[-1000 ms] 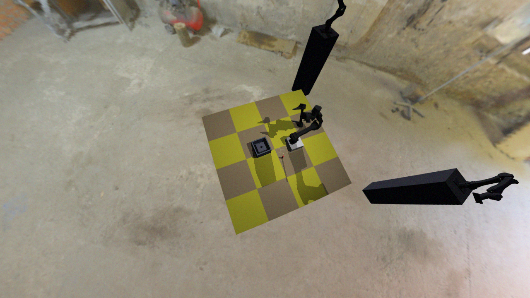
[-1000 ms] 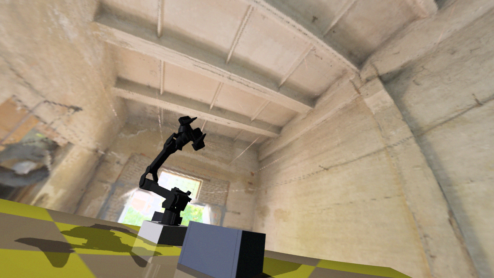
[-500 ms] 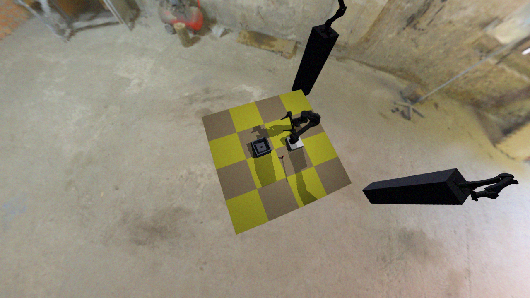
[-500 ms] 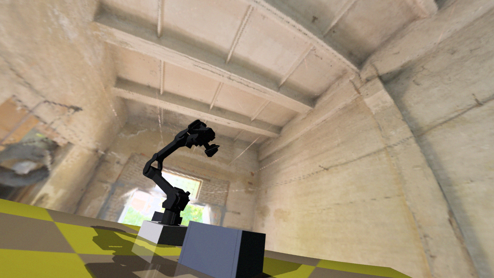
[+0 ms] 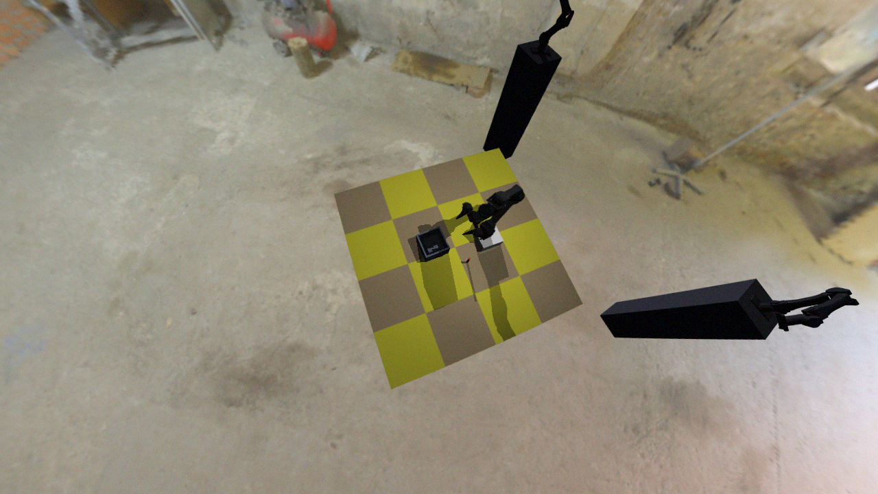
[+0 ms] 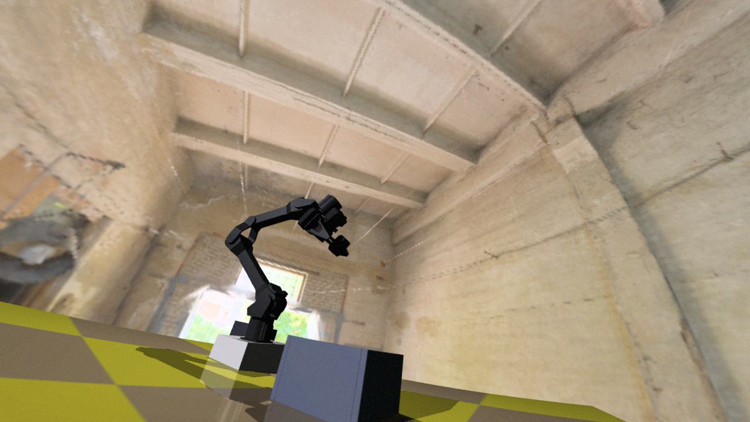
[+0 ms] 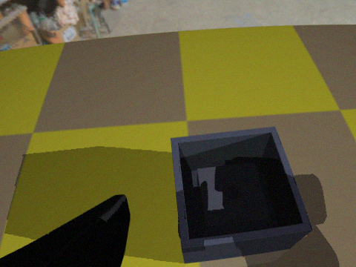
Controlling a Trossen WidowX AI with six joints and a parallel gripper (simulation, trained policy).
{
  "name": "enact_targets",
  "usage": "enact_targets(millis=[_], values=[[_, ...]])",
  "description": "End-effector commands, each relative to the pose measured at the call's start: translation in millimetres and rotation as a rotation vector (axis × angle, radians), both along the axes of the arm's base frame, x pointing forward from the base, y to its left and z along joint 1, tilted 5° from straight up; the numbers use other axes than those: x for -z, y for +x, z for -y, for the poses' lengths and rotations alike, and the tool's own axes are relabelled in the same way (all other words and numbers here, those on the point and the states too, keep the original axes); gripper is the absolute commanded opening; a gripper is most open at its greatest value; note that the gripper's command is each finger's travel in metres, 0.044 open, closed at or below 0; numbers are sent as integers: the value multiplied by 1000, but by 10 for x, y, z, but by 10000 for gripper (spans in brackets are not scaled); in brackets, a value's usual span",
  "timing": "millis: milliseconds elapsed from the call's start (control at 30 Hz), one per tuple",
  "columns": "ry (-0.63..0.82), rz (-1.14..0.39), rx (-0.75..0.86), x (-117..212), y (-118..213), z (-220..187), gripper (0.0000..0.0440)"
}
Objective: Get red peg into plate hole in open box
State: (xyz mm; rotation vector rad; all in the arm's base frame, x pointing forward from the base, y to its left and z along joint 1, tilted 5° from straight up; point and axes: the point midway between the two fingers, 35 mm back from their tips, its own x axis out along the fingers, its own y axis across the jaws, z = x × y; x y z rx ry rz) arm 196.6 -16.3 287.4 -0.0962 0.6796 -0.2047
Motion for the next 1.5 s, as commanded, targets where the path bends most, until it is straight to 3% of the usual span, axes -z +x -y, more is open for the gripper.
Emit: enact_targets(millis=[0, 367, 767, 1133, 1467], values=[[63, -84, 36, 215, 58, -88, 440], [231, -363, 227, 903, 103, -415, 435], [300, -586, 506, 1521, 18, -689, 426], [318, -665, 720, 1982, -26, -822, 417], [370, -653, 817, 2439, -21, -933, 417]])
